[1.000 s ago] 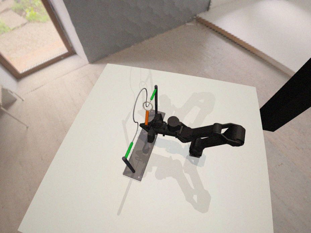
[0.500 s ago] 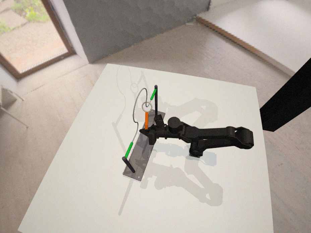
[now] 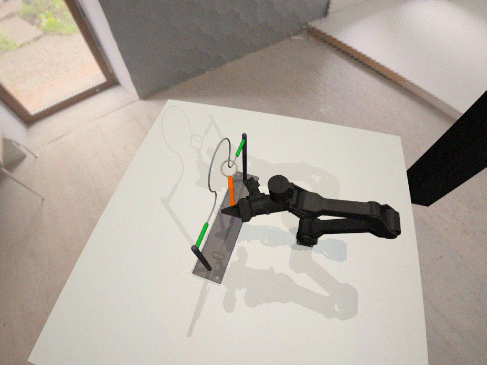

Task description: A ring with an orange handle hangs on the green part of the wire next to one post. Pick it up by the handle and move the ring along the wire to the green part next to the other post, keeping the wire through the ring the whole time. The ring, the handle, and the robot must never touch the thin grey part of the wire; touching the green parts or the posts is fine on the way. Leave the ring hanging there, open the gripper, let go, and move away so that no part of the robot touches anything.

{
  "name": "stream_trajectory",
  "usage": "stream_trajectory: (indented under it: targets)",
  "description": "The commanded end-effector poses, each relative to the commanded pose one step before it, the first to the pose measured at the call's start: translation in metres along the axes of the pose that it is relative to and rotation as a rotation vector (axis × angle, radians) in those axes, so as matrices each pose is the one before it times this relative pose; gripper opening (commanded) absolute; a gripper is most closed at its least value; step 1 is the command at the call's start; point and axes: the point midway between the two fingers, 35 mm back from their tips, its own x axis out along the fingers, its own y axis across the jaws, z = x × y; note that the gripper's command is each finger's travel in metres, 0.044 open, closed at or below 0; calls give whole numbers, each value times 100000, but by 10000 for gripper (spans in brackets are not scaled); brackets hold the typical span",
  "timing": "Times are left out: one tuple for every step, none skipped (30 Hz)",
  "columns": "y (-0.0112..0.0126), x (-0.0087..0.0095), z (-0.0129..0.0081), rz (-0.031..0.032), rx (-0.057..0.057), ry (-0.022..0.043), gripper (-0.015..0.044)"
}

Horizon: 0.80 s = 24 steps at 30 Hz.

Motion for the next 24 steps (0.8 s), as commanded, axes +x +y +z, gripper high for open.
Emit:
stream_trajectory:
  targets:
    - [1483, -736, 158, 3987, 5417, 3437, -150]
    - [269, -134, -12, 742, 1525, 1058, -150]
    - [307, -153, -13, 877, 1739, 1216, -150]
    - [283, -144, -12, 861, 1594, 1132, -150]
    - [237, -121, -11, 744, 1325, 951, -150]
    - [217, -112, -10, 698, 1210, 875, -150]
    - [228, -118, -10, 747, 1274, 925, -150]
    - [227, -117, -10, 746, 1266, 919, -150]
    - [207, -106, -10, 681, 1154, 838, -150]
    - [208, -106, -11, 685, 1158, 843, -150]
    - [216, -110, -11, 713, 1204, 876, -150]
    - [217, -89, -9, 731, 1206, 706, -150]
    - [205, -43, -3, 718, 1126, 319, -150]
    - [195, -17, 0, 696, 1061, 118, -150]
    - [208, -5, 2, 755, 1133, 25, -150]
    - [195, 1, 1, 712, 1061, -15, -150]
    - [192, 3, -1, 702, 1046, -29, -150]
    - [136, 5, -1, 497, 737, -42, -150]
    - [116, 5, 0, 427, 630, -46, -150]
    - [174, 8, 1, 642, 942, -65, -150]
    - [136, 7, 1, 503, 738, -53, -150]
    - [169, 9, 1, 624, 915, -67, -150]
    - [206, 10, 2, 761, 1117, -81, -150]
    - [225, 10, 3, 832, 1221, -87, -150]
